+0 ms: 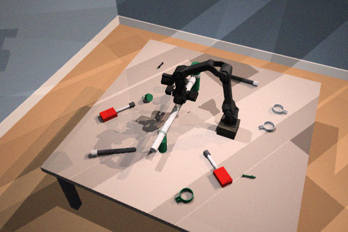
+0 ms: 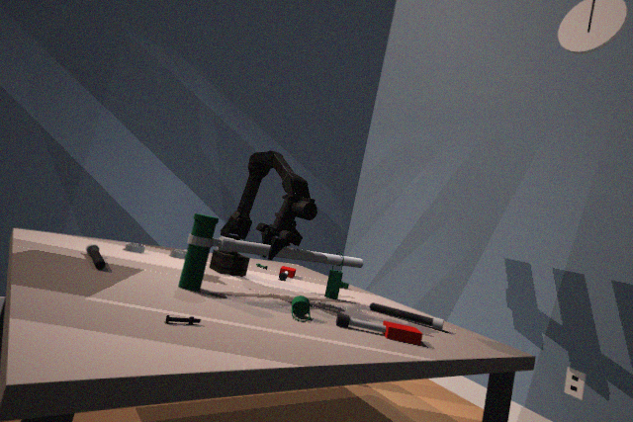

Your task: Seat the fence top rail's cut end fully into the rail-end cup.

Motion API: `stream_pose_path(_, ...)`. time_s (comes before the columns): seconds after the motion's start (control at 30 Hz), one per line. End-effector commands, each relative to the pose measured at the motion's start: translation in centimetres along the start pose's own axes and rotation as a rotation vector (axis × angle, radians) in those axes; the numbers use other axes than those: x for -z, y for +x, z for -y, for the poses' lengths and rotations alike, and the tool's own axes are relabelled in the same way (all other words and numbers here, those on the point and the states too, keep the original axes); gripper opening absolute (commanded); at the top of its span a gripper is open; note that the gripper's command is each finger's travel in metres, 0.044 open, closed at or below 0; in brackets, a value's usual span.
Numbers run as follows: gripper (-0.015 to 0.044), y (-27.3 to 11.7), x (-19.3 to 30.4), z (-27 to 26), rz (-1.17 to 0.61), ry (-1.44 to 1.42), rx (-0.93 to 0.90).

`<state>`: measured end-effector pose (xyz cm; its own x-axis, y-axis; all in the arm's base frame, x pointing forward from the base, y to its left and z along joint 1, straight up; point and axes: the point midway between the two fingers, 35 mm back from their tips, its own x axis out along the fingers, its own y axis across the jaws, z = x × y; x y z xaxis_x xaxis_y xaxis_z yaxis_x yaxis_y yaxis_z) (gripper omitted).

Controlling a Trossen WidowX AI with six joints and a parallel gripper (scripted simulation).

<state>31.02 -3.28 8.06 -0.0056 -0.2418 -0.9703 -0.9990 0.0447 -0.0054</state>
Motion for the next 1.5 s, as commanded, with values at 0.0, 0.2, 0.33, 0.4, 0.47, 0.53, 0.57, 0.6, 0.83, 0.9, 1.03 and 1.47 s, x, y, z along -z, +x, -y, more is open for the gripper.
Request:
stream_pose_path(0.0, 0.0, -0.18, 0.2, -0.02, -0.008, 0.001, 0.0)
stream_pose_path(0.2, 0.0, -0.21, 0.24, -0.03, -0.009, 0.001, 0.0)
stream_pose_path(0.33, 0.0, -0.24, 0.27, -0.03, -0.01, 0.001, 0.0)
stream_pose_path(0.4, 0.0, -0.25, 0.28, -0.03, -0.011, 0.001, 0.0)
stream_pose_path(0.47, 0.0, -0.26, 0.3, -0.03, -0.011, 0.001, 0.0)
stream_pose_path(0.53, 0.0, -0.27, 0.31, -0.03, -0.012, 0.001, 0.0)
stream_pose_path(0.57, 0.0, -0.28, 0.32, -0.03, -0.012, 0.001, 0.0)
stream_pose_path(0.6, 0.0, -0.28, 0.32, -0.02, -0.012, 0.001, 0.0)
stream_pose_path(0.83, 0.0, -0.32, 0.38, -0.02, -0.014, 0.001, 0.001)
stream_pose_path(0.9, 0.0, -0.33, 0.4, -0.01, -0.014, 0.001, 0.001)
stream_pose_path(1.03, 0.0, -0.34, 0.43, -0.01, -0.014, 0.001, 0.001)
stream_pose_path(1.47, 0.0, -0.1, 0.06, -0.02, -0.001, 0.001, -0.002)
